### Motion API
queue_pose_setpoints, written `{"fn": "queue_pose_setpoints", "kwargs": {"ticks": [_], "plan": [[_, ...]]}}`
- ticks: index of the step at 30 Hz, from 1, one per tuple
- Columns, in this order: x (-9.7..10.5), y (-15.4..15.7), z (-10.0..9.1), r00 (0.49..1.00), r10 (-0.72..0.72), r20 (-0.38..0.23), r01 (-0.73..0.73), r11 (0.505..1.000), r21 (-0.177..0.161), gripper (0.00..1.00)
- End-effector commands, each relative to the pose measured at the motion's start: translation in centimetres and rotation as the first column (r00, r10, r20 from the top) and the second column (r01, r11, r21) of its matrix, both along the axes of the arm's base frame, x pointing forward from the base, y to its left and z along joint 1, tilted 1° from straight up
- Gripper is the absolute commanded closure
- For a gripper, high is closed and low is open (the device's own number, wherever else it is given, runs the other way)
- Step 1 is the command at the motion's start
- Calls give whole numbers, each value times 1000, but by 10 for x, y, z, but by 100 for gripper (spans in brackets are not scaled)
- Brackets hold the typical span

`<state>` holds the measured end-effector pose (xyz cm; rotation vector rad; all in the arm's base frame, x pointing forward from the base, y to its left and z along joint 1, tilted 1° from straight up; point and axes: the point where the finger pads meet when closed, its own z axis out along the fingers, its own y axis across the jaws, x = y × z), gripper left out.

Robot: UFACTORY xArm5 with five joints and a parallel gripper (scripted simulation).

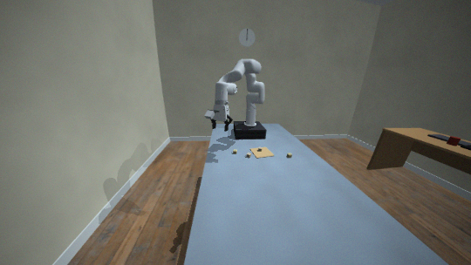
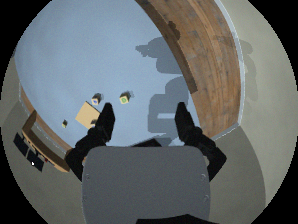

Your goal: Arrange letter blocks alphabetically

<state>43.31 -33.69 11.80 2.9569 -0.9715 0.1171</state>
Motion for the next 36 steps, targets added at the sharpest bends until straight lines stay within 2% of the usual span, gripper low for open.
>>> {"fn": "queue_pose_setpoints", "kwargs": {"ticks": [1,21,25,29,31,32,34,36], "plan": [[1,-1,2,1000,0,4,0,1000,-3,0],[5,2,-1,1000,4,10,-4,1000,-7,0],[26,19,-14,999,25,45,-24,999,-30,0],[63,59,-38,990,71,120,-63,996,-70,0],[65,61,-40,990,73,124,-65,995,-72,0],[76,76,-47,985,89,151,-77,993,-84,0],[76,76,-47,985,89,151,-77,993,-84,0],[98,113,-63,969,126,211,-105,989,-107,0]]}}
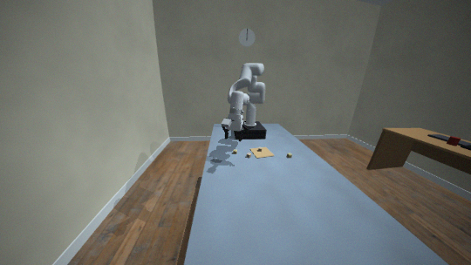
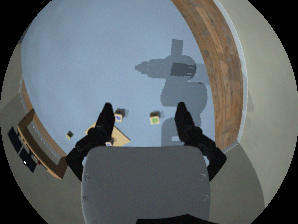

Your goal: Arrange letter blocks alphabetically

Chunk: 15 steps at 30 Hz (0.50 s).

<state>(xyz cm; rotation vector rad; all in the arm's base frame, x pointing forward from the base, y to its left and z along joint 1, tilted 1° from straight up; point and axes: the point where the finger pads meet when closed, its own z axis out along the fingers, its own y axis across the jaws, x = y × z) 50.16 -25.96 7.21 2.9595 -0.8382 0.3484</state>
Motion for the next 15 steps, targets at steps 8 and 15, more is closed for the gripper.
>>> {"fn": "queue_pose_setpoints", "kwargs": {"ticks": [8,15], "plan": [[55,101,-39,976,95,193,-88,995,-47,0],[65,150,-50,953,136,271,-126,991,-52,0]]}}
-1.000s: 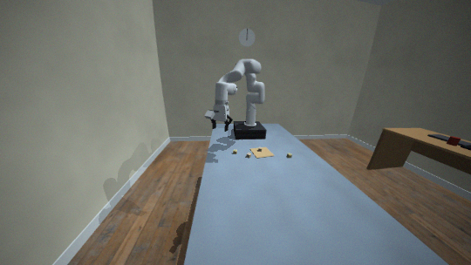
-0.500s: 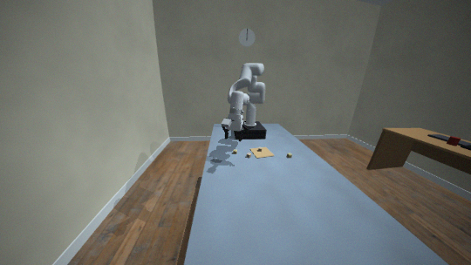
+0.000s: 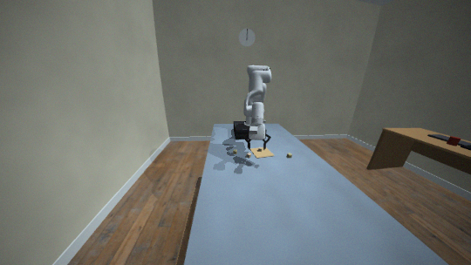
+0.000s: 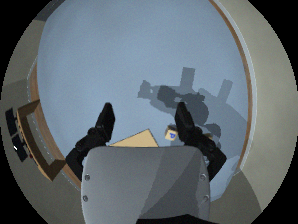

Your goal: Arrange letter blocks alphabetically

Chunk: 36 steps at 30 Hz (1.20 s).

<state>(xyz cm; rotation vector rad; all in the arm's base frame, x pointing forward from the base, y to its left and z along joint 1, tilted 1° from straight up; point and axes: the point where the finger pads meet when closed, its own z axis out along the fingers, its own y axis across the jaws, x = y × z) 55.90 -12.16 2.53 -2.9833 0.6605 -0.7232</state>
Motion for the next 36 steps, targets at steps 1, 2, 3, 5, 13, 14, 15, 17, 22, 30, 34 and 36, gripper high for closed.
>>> {"fn": "queue_pose_setpoints", "kwargs": {"ticks": [1,2,3,5,13,14,15,17,22,30,34,36], "plan": [[10,37,-8,996,32,80,-32,999,3,0],[10,61,-12,991,53,119,-55,998,9,0],[10,61,-12,991,53,119,-55,998,9,0],[9,85,-15,985,74,157,-77,997,16,0],[-9,166,-19,947,142,288,-163,985,53,0],[-9,166,-19,947,142,288,-163,985,53,0],[-14,182,-19,937,154,314,-182,981,62,0],[-14,182,-19,937,154,314,-182,981,62,0],[-40,233,-16,897,191,398,-249,964,98,0],[-47,245,-15,886,200,419,-267,958,108,0],[-47,245,-15,886,200,419,-267,958,108,0],[-47,245,-15,886,200,419,-267,958,108,0]]}}
